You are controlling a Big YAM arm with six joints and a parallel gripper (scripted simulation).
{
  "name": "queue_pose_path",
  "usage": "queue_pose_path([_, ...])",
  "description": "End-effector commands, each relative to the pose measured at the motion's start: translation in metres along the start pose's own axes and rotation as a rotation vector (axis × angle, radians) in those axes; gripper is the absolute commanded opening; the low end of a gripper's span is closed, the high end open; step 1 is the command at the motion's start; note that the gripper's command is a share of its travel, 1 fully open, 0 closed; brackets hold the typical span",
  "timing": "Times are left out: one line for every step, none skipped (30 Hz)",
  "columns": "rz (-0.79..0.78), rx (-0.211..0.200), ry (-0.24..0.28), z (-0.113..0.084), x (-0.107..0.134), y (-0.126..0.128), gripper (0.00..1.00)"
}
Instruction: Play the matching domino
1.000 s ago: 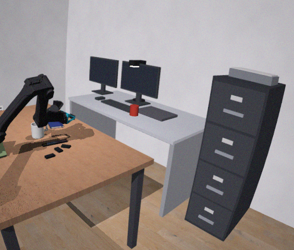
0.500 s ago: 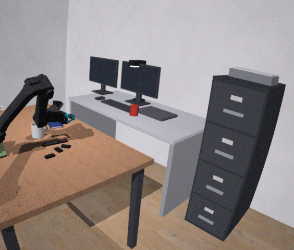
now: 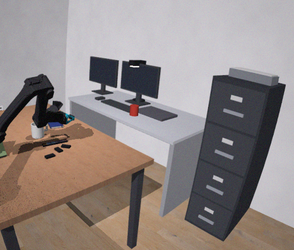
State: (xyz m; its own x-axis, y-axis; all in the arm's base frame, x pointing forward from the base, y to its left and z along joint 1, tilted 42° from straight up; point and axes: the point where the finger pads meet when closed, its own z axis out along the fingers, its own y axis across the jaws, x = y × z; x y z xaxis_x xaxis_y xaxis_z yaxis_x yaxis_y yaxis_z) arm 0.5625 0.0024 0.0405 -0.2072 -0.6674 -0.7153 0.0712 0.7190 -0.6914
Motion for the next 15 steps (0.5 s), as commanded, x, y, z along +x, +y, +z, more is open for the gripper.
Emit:
queue_pose_path([0.021,0.004,-0.024,-0.003,-0.012,-0.001,0.52])
queue_pose_path([0.024,0.004,-0.025,-0.003,-0.013,-0.001,0.52])
queue_pose_path([0.026,0.004,-0.027,-0.004,-0.014,-0.001,0.52])
queue_pose_path([0.026,0.004,-0.027,-0.004,-0.014,-0.001,0.52])
queue_pose_path([0.026,0.004,-0.027,-0.004,-0.014,-0.001,0.52])
queue_pose_path([0.026,0.004,-0.027,-0.004,-0.014,-0.001,0.52])
queue_pose_path([0.026,0.004,-0.027,-0.004,-0.014,-0.001,0.52])
queue_pose_path([0.026,0.004,-0.027,-0.004,-0.014,-0.001,0.52])
queue_pose_path([0.026,0.004,-0.027,-0.004,-0.014,-0.001,0.52])
queue_pose_path([0.026,0.004,-0.027,-0.004,-0.014,-0.001,0.52])
queue_pose_path([0.01,-0.003,-0.004,-0.002,0.0,0.001,0.52])
queue_pose_path([0.013,-0.003,-0.007,-0.002,0.001,0.001,0.52])
queue_pose_path([0.016,-0.002,-0.009,-0.001,0.002,0.001,0.52])
queue_pose_path([0.019,-0.002,-0.011,-0.001,0.003,0.0,0.52])
queue_pose_path([0.023,-0.001,-0.013,-0.001,0.005,0.0,0.52])
